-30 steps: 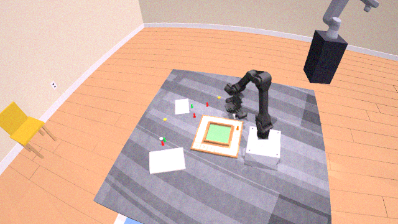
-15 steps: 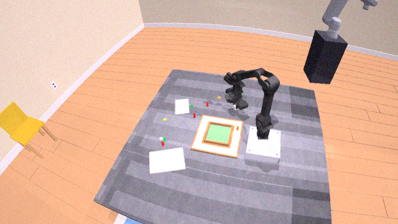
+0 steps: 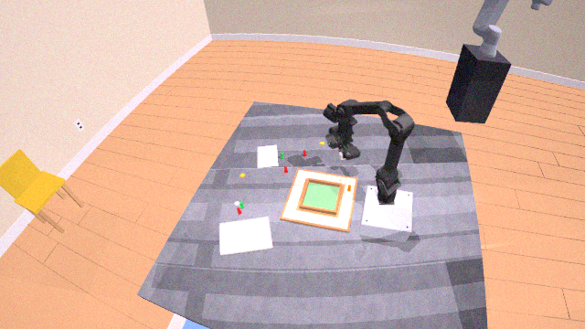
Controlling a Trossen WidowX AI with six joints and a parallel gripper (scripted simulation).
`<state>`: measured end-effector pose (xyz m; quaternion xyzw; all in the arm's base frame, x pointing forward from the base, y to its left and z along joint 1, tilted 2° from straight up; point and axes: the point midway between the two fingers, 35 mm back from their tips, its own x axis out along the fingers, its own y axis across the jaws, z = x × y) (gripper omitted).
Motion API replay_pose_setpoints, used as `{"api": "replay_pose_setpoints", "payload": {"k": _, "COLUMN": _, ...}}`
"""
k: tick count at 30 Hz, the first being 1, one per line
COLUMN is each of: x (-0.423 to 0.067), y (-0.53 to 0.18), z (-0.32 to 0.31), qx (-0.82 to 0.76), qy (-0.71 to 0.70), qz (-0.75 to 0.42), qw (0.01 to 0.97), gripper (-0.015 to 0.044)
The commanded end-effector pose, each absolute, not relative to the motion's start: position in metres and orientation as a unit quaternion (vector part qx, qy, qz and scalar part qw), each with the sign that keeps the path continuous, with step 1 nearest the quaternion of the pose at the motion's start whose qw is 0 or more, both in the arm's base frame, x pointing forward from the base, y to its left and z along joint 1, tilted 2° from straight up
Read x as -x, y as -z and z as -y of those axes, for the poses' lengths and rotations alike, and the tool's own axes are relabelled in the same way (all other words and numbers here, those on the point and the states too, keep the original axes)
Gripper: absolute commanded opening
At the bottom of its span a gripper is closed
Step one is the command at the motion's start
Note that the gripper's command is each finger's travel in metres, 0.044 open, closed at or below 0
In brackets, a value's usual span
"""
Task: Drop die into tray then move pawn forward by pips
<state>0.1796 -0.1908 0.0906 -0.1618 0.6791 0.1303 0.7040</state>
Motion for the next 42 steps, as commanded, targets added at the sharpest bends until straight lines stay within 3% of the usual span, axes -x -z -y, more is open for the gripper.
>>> {"api": "replay_pose_setpoints", "payload": {"k": 1, "x": -0.191, "y": -0.086, "z": 0.18, "qx": 0.141, "qy": -0.113, "qz": -0.684, "qw": 0.706, "gripper": 0.0}}
{"api": "replay_pose_setpoints", "payload": {"k": 34, "x": -0.267, "y": -0.054, "z": 0.052, "qx": -0.055, "qy": 0.068, "qz": -0.688, "qw": 0.721, "gripper": 0.0}}
{"api": "replay_pose_setpoints", "payload": {"k": 42, "x": -0.272, "y": -0.049, "z": 0.051, "qx": -0.056, "qy": 0.074, "qz": -0.643, "qw": 0.76, "gripper": 0.0}}
